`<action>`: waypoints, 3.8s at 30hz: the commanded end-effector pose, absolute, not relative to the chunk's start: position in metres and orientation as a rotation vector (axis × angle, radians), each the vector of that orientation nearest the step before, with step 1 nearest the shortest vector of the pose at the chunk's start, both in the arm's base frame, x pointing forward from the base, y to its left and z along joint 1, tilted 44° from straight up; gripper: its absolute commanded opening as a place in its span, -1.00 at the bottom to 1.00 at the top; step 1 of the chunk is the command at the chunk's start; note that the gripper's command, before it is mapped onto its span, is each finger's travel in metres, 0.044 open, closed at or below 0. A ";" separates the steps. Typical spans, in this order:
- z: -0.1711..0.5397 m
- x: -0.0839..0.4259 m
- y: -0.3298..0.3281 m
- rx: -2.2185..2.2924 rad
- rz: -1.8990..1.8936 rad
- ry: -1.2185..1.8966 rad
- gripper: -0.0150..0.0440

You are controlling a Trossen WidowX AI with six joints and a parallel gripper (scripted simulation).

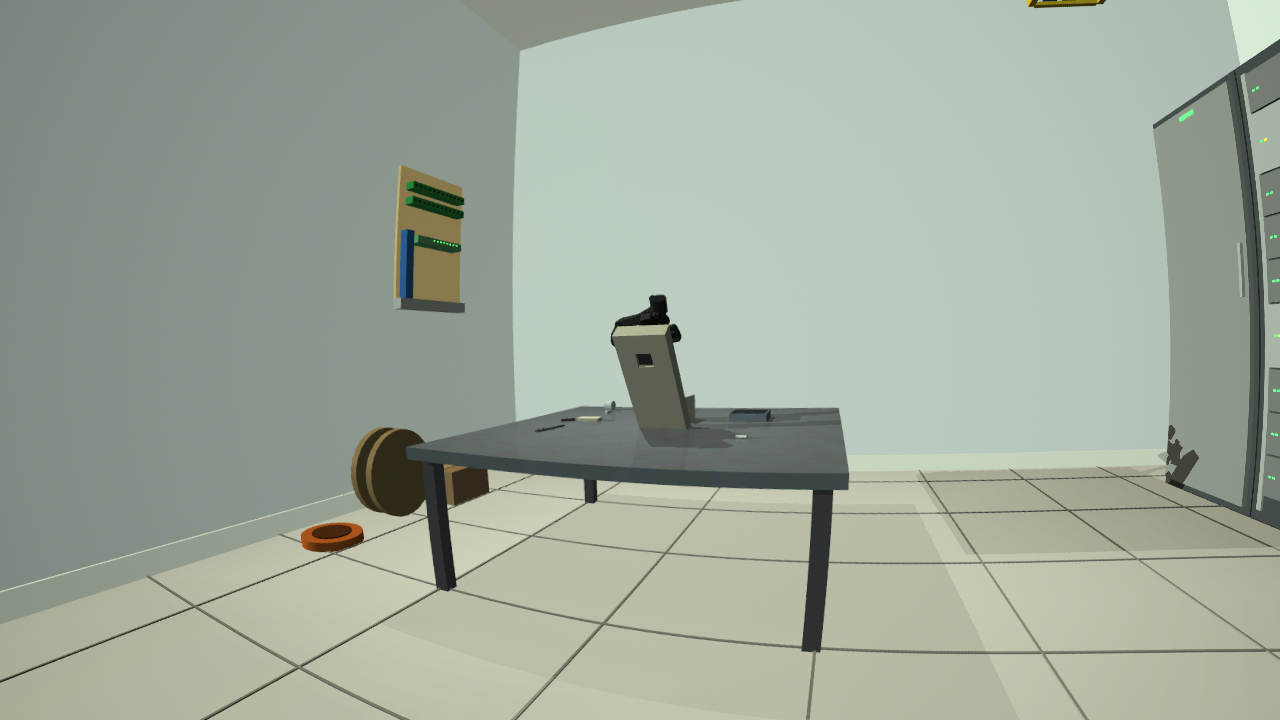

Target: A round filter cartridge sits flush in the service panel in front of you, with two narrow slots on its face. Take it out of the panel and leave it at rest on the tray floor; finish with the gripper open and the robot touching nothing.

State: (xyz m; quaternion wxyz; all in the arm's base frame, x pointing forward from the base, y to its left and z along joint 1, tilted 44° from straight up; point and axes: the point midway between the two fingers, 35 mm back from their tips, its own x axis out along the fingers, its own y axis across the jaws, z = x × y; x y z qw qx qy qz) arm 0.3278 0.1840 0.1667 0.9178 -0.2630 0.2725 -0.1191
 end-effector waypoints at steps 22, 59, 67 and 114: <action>0.163 0.334 0.180 -0.520 -0.259 0.568 -0.49; 0.176 0.251 0.190 -0.522 -0.258 0.573 -0.49; 0.160 0.239 0.173 -0.522 -0.258 0.573 -0.49; 0.242 0.263 0.254 -0.511 -0.257 0.573 0.77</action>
